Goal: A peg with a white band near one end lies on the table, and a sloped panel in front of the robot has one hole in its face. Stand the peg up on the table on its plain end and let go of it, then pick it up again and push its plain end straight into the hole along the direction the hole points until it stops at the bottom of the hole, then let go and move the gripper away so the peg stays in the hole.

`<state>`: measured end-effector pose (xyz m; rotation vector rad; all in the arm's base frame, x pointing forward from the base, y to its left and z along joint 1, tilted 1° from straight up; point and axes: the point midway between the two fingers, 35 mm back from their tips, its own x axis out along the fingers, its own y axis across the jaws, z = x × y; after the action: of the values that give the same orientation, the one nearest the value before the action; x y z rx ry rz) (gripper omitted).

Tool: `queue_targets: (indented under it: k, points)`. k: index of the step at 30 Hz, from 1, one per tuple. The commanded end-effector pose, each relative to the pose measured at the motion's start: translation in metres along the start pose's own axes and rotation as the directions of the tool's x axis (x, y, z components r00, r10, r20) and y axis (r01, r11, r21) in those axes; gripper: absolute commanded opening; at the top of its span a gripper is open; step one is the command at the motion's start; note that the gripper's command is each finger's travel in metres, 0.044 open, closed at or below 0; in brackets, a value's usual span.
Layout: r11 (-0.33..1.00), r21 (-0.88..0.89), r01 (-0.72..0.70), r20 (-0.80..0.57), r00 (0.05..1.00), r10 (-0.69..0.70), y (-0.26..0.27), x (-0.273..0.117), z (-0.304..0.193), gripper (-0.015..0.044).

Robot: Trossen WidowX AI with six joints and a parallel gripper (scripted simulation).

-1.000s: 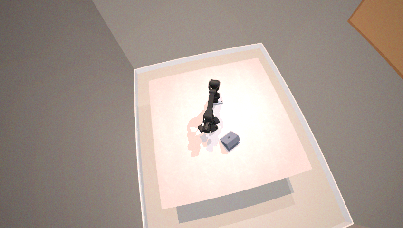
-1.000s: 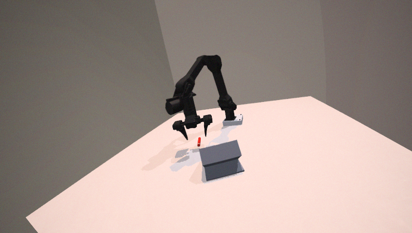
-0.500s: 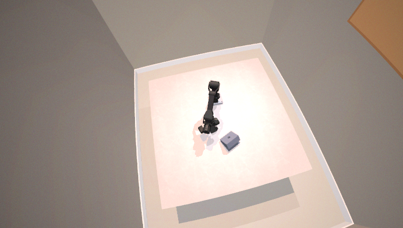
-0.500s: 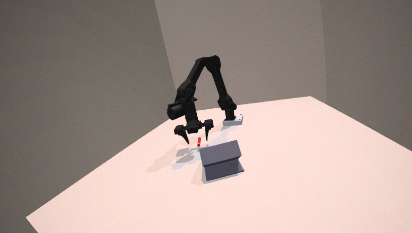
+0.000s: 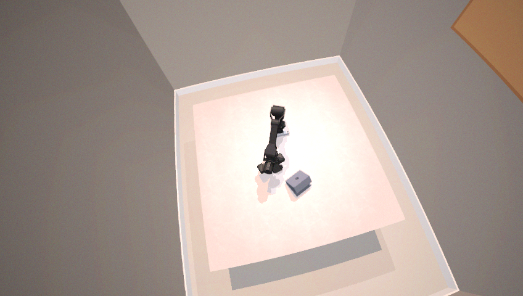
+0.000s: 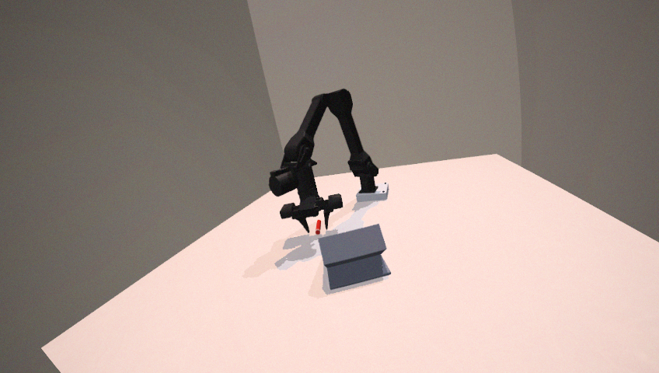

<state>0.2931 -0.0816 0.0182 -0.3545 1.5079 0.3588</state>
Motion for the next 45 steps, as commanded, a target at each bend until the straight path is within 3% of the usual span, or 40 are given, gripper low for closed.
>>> queue_targets:
  k: [1,3,15,24,45]
  points:
    - [1.0,-0.004,-0.003,0.003,1.0,0.003,0.0006,0.0009,0.0003,0.0151]
    - [1.0,-0.004,-0.003,0.003,1.0,0.003,0.0006,0.0009,0.0003,0.011]
    - [1.0,-0.004,-0.003,0.003,1.0,0.003,0.0006,0.0009,0.0003,0.011]
    - [1.0,-0.004,-0.003,0.003,1.0,0.003,0.0006,0.0009,0.0003,0.005]
    - [1.0,0.0,-0.001,0.127,0.992,0.001,0.0001,-0.0077,-0.0054,0.005]
